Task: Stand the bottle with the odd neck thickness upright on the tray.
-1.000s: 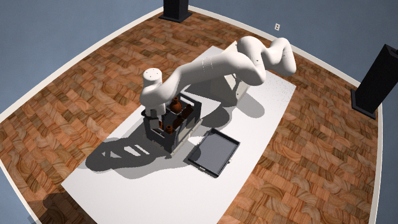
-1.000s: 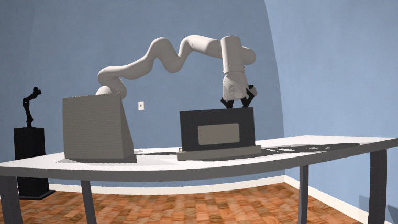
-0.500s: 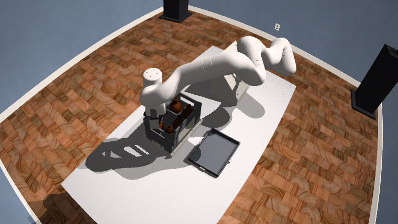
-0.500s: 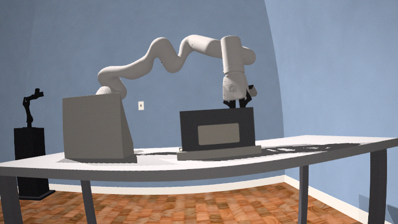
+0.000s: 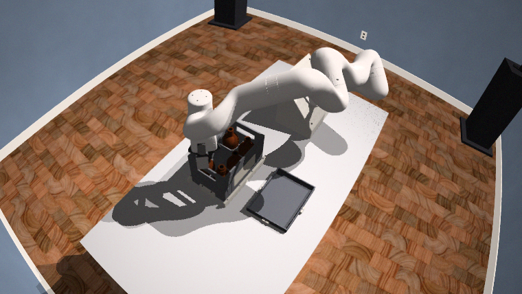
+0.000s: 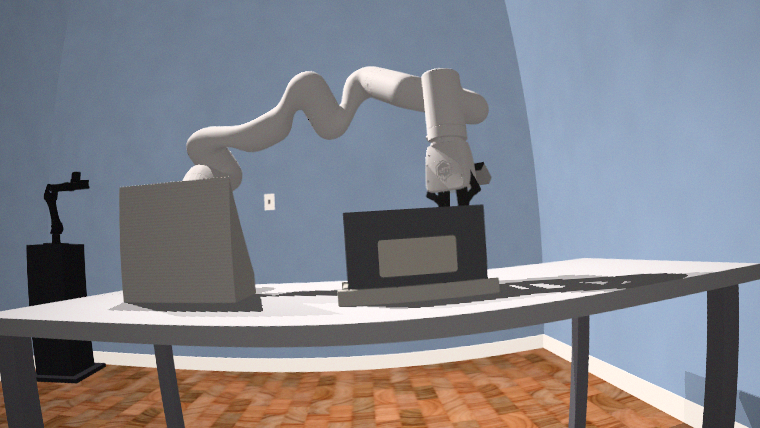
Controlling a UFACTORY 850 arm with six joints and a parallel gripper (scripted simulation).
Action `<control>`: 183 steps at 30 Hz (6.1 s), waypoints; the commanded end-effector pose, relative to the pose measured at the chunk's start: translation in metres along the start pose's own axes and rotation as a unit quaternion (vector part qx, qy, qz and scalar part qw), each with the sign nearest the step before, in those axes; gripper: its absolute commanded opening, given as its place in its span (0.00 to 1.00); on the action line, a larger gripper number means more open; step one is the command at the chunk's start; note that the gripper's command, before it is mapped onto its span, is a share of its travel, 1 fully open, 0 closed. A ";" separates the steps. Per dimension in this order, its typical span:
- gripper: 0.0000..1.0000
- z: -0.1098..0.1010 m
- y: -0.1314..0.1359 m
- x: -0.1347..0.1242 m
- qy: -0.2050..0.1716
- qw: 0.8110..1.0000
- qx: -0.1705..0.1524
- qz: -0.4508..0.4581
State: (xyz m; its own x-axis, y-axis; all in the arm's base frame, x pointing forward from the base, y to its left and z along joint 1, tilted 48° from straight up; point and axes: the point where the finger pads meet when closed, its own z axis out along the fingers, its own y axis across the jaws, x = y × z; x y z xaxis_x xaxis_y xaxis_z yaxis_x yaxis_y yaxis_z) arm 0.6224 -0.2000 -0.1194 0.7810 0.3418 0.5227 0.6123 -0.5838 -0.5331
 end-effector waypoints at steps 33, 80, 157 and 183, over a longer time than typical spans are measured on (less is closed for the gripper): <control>0.65 -0.001 0.001 0.001 0.000 1.000 -0.001 0.000; 0.65 -0.038 0.001 0.001 0.000 1.000 -0.001 0.000; 0.00 -0.086 -0.059 0.061 0.000 1.000 -0.001 0.000; 0.65 -0.086 -0.059 0.061 0.000 1.000 -0.001 0.000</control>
State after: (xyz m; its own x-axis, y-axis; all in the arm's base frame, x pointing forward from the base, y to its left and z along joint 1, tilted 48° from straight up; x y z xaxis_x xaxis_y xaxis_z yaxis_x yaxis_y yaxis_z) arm 0.6232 -0.2070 0.0002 0.7810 0.3418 0.5227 0.6124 -0.5836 -0.5333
